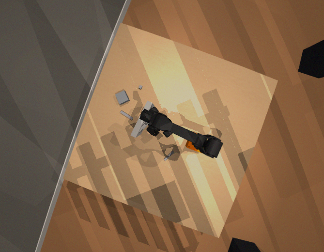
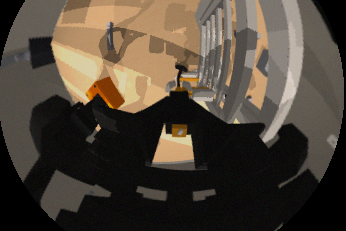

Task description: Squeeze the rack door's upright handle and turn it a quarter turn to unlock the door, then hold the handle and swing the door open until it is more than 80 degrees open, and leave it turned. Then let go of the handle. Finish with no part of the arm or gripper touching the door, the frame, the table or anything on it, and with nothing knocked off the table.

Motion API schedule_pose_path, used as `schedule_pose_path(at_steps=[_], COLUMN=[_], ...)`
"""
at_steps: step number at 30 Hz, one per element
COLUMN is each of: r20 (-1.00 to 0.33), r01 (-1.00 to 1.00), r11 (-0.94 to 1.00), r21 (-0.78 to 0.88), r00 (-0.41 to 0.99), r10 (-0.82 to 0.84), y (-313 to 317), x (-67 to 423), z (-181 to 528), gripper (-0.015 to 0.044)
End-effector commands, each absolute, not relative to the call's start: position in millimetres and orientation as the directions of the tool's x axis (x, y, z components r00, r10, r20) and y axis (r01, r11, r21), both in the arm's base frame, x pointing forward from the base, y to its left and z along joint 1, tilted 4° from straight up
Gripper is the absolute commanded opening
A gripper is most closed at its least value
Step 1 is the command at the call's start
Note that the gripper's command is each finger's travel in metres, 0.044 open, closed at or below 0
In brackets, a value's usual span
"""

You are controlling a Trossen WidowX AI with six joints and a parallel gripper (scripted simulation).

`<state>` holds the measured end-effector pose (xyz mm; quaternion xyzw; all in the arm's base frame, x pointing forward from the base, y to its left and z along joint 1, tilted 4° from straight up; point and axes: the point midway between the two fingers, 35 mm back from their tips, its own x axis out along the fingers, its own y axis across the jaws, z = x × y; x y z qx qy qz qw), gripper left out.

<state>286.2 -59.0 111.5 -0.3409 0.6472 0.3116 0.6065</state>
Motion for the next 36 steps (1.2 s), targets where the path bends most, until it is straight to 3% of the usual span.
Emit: schedule_pose_path(at_steps=[1,36], r20=[-0.998,-0.998], r01=[-0.767,-0.375], r11=[0.642,0.926], r21=[-0.025,-0.043], r00=[-0.019,-0.022], r10=[-0.062,-0.055], y=[-53.2,13.6], x=[281.3,247.3], z=[112.4,108.6], gripper=[0.0015,0.0015])
